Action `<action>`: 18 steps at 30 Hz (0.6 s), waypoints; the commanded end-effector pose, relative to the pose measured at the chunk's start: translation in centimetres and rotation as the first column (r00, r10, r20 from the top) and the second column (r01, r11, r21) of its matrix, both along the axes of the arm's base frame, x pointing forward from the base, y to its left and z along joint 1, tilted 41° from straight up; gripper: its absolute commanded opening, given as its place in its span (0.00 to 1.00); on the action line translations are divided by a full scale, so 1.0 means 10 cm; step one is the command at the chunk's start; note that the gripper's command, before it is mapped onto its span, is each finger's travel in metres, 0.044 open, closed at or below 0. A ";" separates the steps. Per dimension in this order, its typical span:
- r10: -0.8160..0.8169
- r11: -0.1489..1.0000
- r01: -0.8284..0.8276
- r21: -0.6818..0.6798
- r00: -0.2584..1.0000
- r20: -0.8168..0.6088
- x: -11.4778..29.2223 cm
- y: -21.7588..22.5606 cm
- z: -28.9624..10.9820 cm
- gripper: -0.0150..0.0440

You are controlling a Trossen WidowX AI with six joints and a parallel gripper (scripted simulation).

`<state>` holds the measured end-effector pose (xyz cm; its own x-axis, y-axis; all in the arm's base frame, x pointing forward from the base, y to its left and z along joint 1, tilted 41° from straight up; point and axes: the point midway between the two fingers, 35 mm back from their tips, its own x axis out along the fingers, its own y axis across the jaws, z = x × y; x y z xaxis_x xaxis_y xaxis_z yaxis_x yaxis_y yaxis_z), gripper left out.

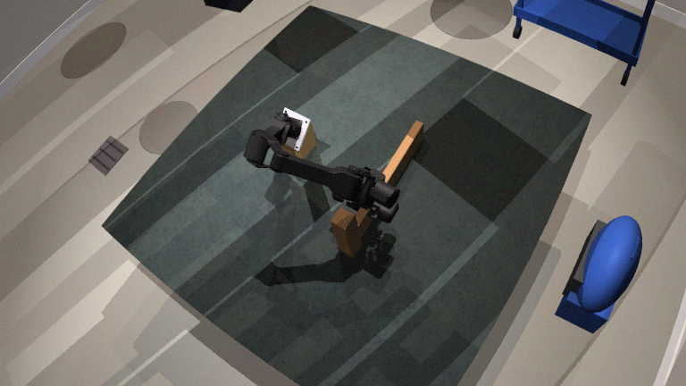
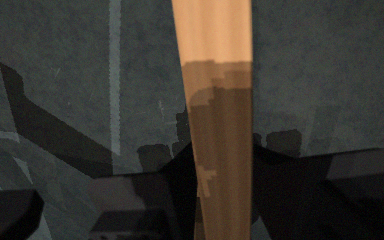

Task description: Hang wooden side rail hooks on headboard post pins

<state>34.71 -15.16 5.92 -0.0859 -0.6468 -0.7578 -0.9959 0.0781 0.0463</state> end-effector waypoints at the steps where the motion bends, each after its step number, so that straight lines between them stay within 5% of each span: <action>1: 0.002 1.000 -0.002 -0.013 1.000 0.006 0.01 -0.02 0.02 0.25; 18: 0.002 1.000 -0.002 -0.013 1.000 0.006 0.01 -0.03 0.00 0.25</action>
